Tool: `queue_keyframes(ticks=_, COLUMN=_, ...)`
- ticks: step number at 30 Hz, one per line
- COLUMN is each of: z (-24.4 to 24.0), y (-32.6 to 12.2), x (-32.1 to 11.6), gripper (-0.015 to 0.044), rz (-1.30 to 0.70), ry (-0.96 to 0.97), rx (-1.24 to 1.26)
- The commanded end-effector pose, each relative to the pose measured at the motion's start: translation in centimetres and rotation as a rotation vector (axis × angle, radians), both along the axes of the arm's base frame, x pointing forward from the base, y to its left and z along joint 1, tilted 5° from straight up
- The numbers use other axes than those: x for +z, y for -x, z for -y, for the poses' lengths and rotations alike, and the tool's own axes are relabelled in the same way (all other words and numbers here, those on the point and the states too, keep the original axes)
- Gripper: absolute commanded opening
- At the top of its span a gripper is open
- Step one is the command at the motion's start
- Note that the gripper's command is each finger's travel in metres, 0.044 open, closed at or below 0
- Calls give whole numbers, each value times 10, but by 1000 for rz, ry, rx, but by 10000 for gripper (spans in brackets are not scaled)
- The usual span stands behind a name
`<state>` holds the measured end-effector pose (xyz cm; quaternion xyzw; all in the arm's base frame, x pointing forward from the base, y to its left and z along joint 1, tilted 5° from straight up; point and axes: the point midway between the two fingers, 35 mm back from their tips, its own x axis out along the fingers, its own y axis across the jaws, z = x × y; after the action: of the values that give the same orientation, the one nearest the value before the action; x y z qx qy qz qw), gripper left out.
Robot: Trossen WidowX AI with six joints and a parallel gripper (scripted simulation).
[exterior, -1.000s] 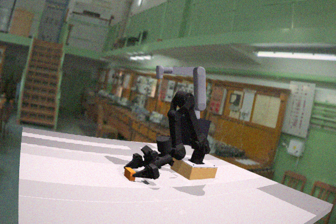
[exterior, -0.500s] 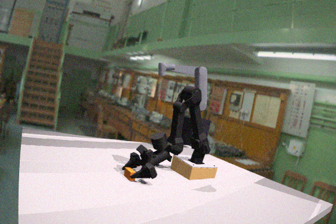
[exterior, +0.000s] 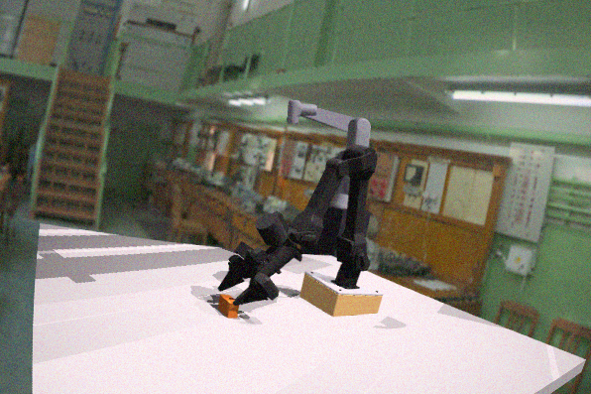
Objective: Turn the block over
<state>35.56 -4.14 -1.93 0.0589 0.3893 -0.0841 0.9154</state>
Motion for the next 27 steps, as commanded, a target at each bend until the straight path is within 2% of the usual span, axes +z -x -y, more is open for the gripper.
queue_keyframes(ticks=1, z=-3, y=26, x=44, gripper=440, rz=-160, ry=-46, rx=17)
queue_keyframes(ticks=14, z=-3, y=23, x=44, gripper=440, rz=-181, ry=-49, rx=18)
queue_keyframes(ticks=27, z=4, y=-14, x=61, gripper=440, rz=-599, ry=-125, rx=39)
